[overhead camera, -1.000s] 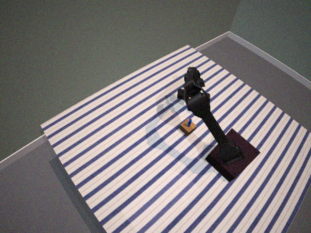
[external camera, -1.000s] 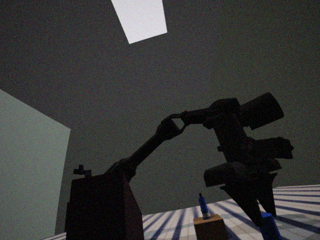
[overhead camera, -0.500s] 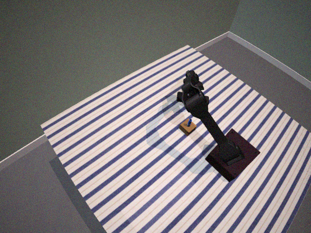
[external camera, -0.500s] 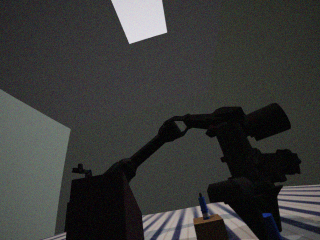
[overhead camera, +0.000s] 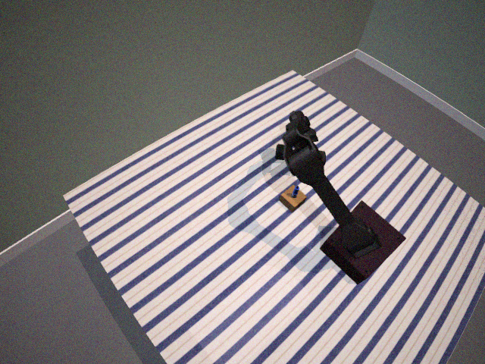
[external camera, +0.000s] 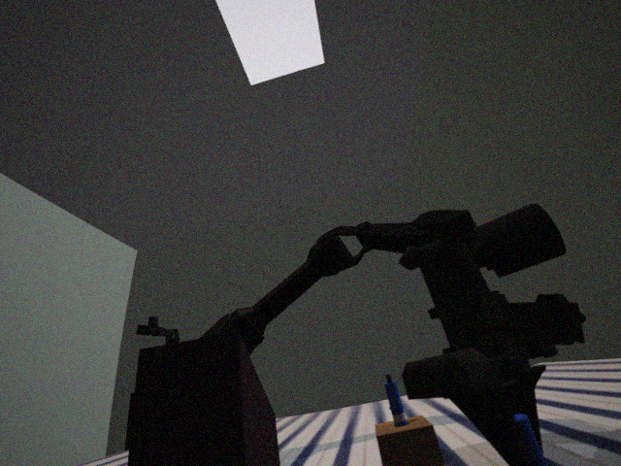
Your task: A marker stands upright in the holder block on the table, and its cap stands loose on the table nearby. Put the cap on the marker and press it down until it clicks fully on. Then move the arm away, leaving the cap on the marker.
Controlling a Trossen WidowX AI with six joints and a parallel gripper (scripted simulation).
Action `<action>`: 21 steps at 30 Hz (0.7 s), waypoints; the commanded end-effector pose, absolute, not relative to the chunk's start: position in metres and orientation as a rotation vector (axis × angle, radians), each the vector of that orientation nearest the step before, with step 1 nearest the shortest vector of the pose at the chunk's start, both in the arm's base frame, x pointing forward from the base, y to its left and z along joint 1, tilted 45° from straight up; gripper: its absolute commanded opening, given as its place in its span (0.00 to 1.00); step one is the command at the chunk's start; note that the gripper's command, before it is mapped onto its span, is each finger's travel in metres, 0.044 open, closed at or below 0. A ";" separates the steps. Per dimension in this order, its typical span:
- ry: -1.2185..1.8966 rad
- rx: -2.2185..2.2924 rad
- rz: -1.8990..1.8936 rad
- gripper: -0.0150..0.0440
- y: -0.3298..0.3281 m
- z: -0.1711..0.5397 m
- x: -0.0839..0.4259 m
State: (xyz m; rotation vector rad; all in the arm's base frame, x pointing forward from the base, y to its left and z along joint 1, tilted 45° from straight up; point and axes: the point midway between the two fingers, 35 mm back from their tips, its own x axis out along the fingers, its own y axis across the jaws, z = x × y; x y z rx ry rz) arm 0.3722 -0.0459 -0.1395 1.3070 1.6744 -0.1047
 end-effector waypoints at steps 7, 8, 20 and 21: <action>1.671 1.312 -0.108 0.25 -0.066 -0.120 0.372; 1.671 1.312 -0.108 0.25 -0.069 -0.117 0.372; 1.672 1.312 -0.108 0.25 -0.089 -0.096 0.369; 1.672 1.312 -0.108 0.25 -0.088 -0.095 0.368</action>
